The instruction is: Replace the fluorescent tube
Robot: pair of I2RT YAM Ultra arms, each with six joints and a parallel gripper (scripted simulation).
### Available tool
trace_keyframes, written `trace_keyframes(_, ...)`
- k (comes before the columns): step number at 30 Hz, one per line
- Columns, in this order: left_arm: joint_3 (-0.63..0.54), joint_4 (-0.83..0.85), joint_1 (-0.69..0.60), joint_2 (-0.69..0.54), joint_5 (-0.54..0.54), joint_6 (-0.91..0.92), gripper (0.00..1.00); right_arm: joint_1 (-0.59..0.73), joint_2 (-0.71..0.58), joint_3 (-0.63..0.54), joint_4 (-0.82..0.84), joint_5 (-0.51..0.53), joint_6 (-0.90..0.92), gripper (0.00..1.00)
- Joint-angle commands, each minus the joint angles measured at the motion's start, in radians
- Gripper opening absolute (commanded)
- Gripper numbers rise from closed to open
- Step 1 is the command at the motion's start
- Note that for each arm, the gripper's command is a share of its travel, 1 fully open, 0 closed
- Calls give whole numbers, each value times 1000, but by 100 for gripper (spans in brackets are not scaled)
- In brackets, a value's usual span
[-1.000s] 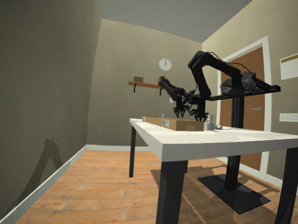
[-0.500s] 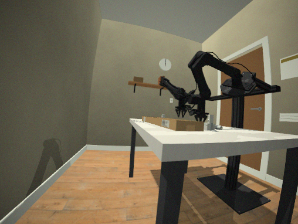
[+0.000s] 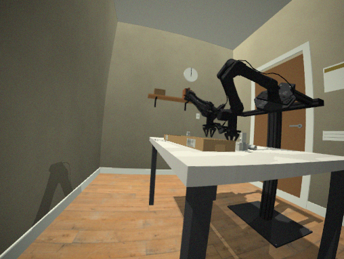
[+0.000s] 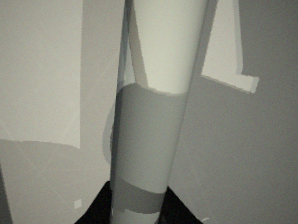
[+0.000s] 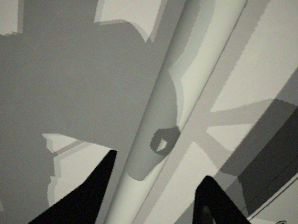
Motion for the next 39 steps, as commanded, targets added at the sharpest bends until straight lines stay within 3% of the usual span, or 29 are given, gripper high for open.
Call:
trace_keyframes(1, 10, 11, -22, 21, 23, 9, 11, -10, 40, 31, 66, -22, -45, 49)
trace_keyframes(13, 10, 11, -22, 21, 23, 9, 11, -77, 127, 73, 165, -44, -131, 49)
trace_keyframes(39, 0, 2, -10, 0, 17, 4, 11, -65, 103, 72, 121, -31, -116, 49)
